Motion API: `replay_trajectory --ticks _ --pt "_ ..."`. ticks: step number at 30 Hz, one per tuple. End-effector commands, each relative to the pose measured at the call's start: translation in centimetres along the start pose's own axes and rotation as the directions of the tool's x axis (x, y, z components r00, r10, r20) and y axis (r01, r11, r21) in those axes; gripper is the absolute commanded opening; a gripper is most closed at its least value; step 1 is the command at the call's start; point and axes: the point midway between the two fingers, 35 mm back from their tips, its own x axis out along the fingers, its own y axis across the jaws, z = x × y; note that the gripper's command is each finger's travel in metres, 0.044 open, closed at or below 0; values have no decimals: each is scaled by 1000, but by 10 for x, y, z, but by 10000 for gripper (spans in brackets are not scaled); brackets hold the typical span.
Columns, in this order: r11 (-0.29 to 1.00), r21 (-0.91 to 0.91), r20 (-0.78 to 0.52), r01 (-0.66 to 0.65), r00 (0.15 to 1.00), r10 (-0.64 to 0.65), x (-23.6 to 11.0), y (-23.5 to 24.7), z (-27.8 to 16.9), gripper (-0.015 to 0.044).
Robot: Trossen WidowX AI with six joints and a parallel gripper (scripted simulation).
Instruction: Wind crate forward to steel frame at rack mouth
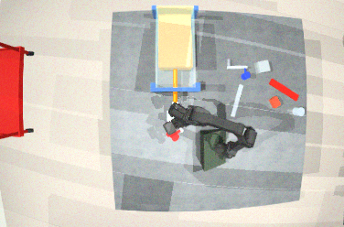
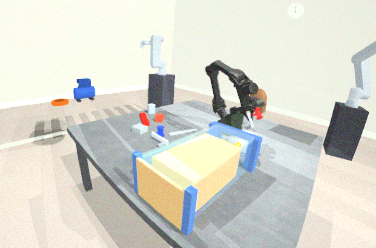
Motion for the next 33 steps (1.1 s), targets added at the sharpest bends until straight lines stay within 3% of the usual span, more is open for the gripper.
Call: replay_trajectory --ticks 1,17,33 --pt "996 -6 16 -87 996 87 -4 1 1 0" --pt "939 -13 36 -343 939 343 -3 1 1 0" --pt "815 -25 55 -579 813 580 -3 0 1 0"
